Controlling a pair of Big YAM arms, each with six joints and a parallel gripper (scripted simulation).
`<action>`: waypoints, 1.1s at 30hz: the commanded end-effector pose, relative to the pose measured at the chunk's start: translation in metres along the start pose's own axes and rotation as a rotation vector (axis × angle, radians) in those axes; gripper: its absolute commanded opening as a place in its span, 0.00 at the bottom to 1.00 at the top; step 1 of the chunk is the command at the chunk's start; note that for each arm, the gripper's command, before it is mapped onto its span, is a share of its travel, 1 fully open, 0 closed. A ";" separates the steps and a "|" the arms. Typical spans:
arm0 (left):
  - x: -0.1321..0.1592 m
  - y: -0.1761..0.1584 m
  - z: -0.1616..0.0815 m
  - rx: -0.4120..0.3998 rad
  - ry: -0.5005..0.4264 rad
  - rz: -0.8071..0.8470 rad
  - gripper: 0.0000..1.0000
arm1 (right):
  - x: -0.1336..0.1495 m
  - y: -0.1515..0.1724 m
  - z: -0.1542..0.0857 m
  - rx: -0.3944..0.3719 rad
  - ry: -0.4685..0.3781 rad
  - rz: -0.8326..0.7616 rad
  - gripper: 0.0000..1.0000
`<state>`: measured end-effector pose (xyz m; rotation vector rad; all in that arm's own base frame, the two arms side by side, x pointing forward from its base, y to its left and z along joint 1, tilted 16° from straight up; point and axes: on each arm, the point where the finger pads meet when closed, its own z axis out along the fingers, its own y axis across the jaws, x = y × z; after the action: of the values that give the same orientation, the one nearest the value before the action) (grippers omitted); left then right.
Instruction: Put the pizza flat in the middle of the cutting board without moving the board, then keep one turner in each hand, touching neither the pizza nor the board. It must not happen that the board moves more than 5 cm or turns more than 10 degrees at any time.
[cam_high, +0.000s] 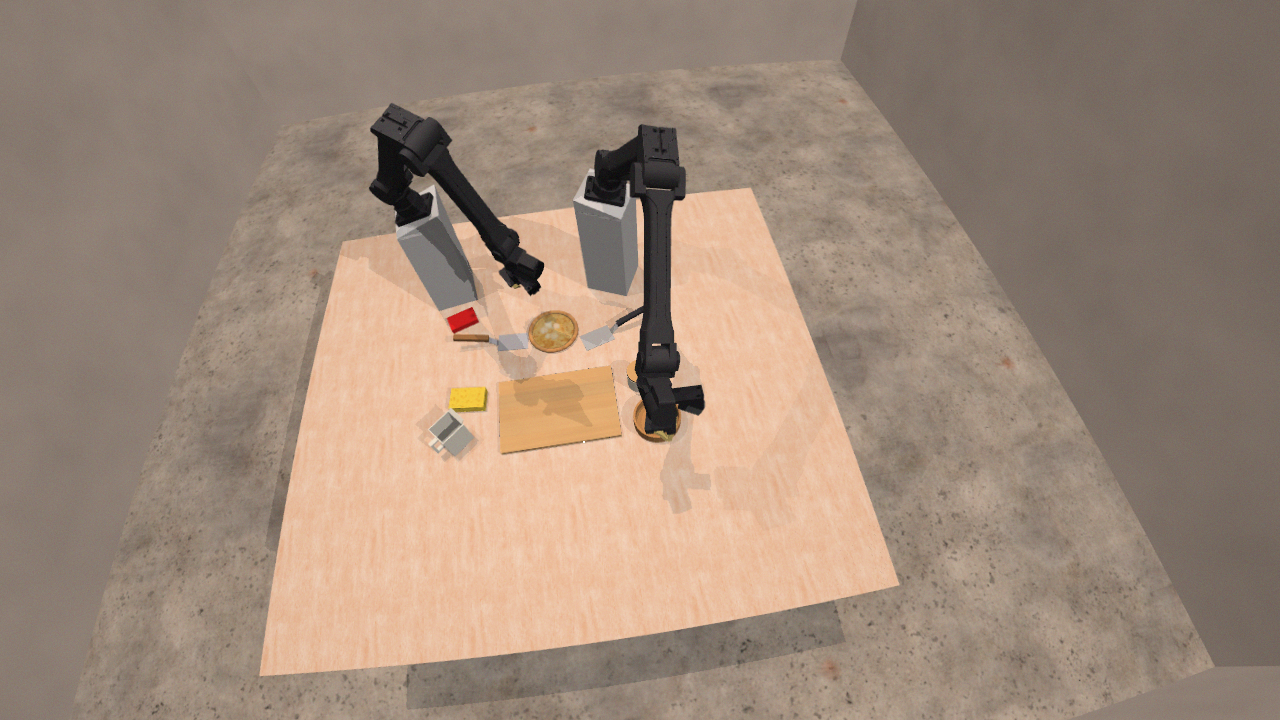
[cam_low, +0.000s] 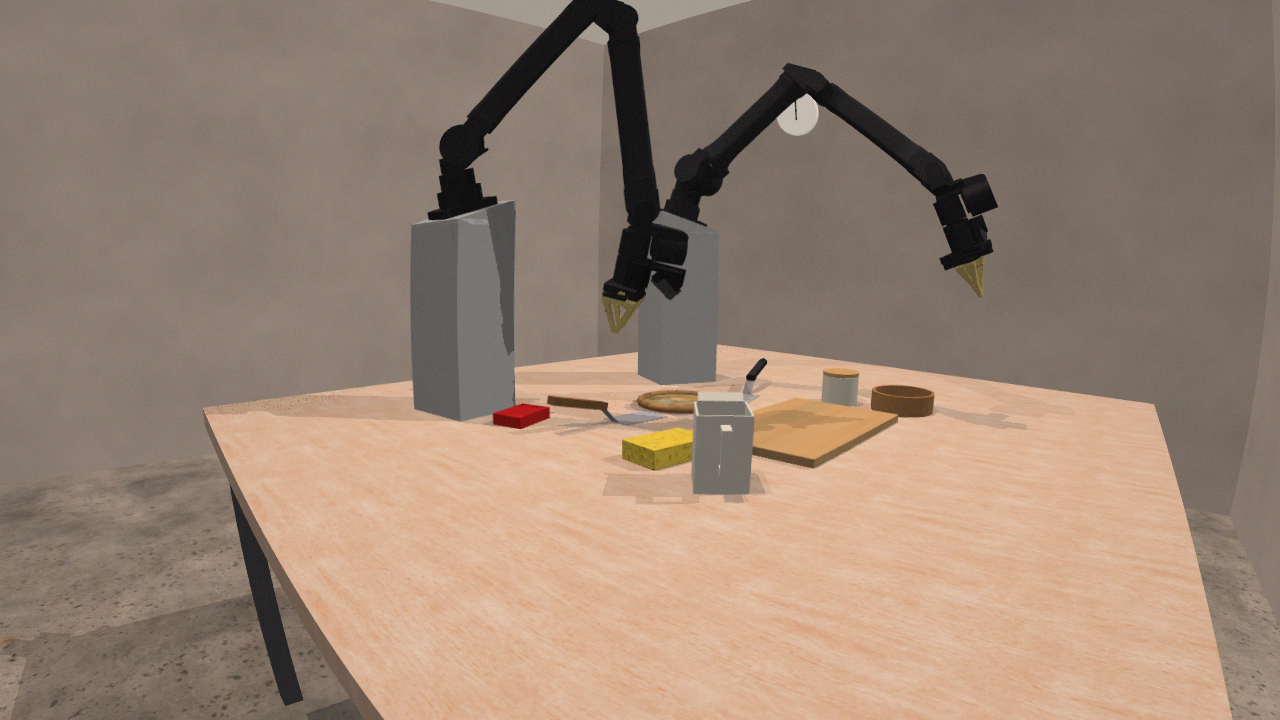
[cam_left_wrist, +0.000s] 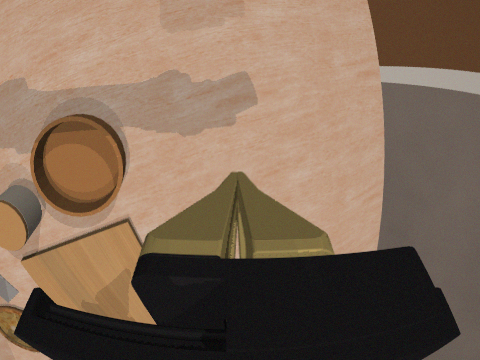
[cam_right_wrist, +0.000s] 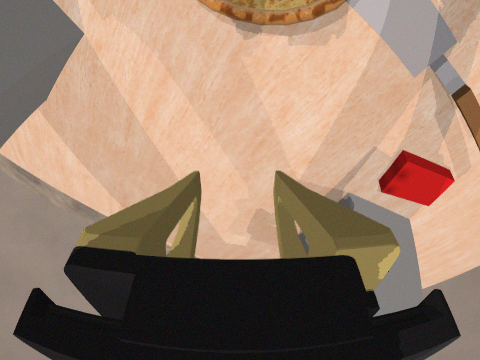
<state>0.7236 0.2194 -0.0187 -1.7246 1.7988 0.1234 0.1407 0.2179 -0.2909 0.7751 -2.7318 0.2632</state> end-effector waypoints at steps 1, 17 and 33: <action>-0.003 -0.007 -0.006 0.014 -0.004 -0.004 0.00 | -0.002 0.001 -0.002 -0.002 -0.006 -0.001 0.41; -0.003 -0.007 -0.006 0.014 -0.004 -0.004 0.00 | -0.002 0.001 -0.002 -0.002 -0.006 -0.001 0.41; -0.008 -0.005 -0.004 0.008 -0.007 -0.007 0.48 | 0.001 -0.004 0.003 0.000 0.008 0.009 0.41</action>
<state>0.7210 0.2201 -0.0256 -1.7300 1.8056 0.1314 0.1400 0.2169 -0.2913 0.7744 -2.7296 0.2654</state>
